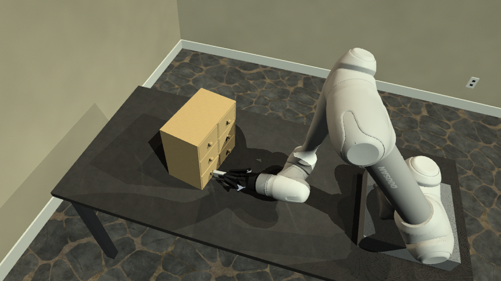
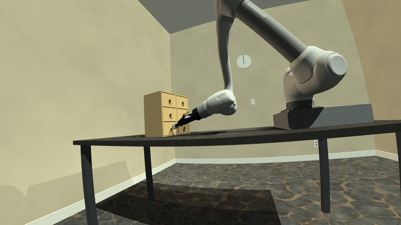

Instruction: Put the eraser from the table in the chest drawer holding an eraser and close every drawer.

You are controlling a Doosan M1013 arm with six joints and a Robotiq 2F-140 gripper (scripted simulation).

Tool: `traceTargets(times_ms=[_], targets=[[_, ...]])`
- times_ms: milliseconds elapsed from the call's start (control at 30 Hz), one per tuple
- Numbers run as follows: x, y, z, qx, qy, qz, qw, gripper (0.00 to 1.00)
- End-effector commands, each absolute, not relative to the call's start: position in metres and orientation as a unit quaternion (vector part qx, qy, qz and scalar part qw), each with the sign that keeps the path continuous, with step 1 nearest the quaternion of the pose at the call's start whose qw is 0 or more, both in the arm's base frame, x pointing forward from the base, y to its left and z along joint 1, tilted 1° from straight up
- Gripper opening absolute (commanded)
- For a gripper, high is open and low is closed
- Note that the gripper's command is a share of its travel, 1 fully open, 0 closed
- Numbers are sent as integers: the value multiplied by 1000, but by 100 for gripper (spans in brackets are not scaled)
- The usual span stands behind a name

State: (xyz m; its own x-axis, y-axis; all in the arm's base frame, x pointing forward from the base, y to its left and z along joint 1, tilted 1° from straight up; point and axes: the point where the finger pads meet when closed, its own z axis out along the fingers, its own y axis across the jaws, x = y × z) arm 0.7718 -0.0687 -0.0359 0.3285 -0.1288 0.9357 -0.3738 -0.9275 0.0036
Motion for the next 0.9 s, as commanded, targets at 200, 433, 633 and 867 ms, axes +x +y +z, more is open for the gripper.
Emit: traceTargets(times_ms=[200,433,633,867], targets=[[765,-65,-38,809,-153,557,110,0],[742,-56,-37,809,-153,557,110,0],[728,-51,-37,809,-153,557,110,0],[718,-47,-15,809,-153,557,110,0]])
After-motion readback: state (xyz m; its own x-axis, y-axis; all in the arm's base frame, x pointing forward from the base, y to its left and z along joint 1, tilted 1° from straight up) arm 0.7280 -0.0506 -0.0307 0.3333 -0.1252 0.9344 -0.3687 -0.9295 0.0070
